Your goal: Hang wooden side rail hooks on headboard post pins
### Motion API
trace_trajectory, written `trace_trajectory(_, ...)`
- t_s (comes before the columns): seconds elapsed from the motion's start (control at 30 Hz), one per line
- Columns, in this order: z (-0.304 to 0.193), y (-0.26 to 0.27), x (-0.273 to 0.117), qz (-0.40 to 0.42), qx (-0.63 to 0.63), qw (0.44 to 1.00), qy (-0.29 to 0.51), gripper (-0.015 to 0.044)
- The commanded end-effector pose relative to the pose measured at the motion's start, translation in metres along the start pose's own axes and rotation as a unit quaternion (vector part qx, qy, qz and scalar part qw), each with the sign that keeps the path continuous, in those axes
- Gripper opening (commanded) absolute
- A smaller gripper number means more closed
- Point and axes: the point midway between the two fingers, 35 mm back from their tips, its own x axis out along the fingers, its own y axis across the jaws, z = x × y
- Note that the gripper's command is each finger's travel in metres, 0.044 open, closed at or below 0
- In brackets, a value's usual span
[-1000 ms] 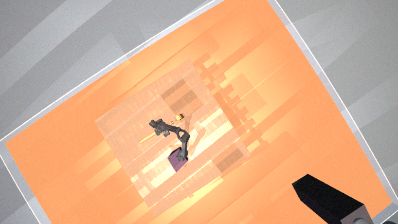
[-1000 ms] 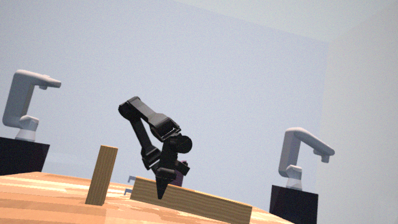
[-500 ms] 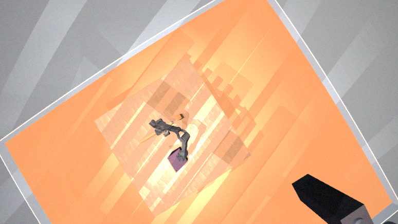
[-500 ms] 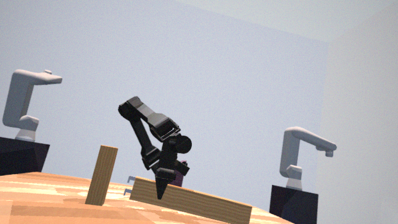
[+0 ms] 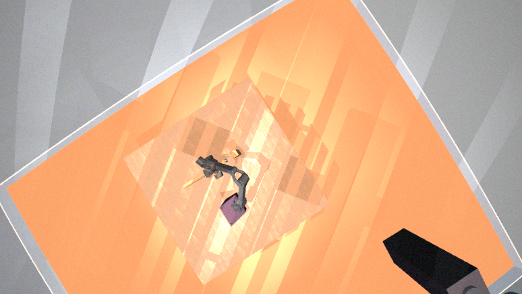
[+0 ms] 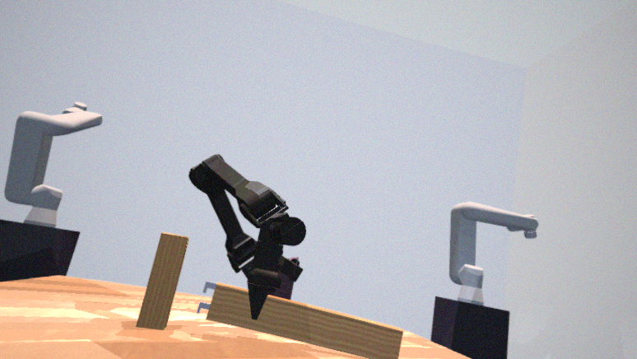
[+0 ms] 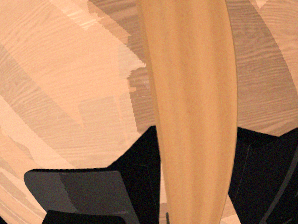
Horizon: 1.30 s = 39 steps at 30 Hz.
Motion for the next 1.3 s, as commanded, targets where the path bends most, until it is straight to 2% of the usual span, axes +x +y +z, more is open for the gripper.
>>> trace_trajectory(0.0, -0.0013, -0.0062, -0.0073, -0.012, 0.006, 1.0, -0.005, 0.0)
trace_trajectory(1.27, -0.0055, -0.0096, -0.0072, -0.012, 0.006, 1.0, -0.005, 0.0)
